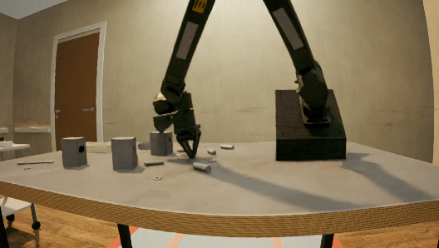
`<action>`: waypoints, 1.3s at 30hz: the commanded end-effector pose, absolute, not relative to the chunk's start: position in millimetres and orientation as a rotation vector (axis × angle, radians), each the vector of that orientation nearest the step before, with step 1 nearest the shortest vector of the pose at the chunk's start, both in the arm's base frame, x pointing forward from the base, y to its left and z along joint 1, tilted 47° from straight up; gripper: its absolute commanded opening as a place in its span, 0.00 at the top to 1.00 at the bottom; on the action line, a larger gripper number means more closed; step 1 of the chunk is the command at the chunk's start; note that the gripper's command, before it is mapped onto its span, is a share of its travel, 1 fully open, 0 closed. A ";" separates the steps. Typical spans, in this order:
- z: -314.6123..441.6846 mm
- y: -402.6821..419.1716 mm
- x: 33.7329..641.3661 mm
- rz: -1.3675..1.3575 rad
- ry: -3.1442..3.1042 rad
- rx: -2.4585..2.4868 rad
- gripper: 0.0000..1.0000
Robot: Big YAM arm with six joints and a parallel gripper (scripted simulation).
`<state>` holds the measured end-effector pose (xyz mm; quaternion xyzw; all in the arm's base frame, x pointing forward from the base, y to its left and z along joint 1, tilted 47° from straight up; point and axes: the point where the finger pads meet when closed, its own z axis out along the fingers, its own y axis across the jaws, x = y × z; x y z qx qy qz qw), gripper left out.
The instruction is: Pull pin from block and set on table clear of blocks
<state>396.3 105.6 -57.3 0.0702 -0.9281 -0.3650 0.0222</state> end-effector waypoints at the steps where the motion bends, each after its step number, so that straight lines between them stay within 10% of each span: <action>1: -77.0 134.0 388.1 -1.145 -2.814 0.261 0.68; 39: -54.3 108.2 391.7 -1.143 -2.830 0.261 0.68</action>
